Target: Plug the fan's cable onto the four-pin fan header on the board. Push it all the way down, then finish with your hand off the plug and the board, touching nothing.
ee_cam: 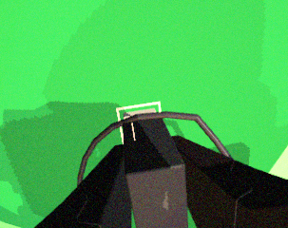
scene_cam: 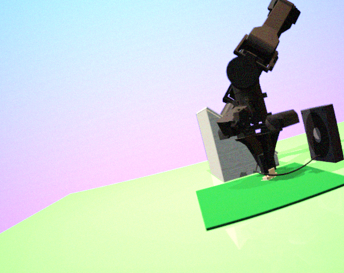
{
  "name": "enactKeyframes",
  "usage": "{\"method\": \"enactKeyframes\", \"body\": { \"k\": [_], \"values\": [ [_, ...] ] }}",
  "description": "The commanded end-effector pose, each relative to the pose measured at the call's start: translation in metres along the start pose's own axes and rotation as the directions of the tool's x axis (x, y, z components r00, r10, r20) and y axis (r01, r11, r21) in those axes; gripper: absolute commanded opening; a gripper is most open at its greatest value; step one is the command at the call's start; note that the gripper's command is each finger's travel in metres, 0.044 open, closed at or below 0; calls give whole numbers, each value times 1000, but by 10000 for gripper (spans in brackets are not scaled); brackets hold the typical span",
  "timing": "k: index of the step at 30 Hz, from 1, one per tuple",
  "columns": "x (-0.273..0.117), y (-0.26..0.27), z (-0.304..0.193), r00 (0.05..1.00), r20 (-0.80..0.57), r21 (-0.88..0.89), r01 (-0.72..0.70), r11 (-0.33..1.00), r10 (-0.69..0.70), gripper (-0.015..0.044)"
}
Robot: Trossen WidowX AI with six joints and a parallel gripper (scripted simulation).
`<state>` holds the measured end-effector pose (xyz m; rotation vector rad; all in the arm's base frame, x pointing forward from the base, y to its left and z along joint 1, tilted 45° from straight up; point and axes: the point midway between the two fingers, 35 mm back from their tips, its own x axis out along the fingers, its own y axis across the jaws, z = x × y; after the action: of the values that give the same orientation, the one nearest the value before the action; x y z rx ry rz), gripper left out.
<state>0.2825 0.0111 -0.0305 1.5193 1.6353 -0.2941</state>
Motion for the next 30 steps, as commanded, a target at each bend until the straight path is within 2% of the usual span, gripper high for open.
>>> {"method": "enactKeyframes", "body": {
  "k": [1, 11, 21, 24, 28, 30],
  "values": [
    [3, 0, -1, 1000, -3, 2, -3, 1000, 3, 0],
    [10, 0, -1, 1000, -3, 2, -3, 1000, 3, 0],
    [7, 0, 0, 1000, 0, 1, -1, 1000, 1, 260],
    [4, 0, 1, 1000, 1, 1, -1, 1000, 1, 260],
    [-45, -1, 1, 1000, 0, 2, -2, 1000, 2, 260],
    [-48, -1, 1, 1000, 0, 2, -2, 1000, 2, 260]
  ]
}}
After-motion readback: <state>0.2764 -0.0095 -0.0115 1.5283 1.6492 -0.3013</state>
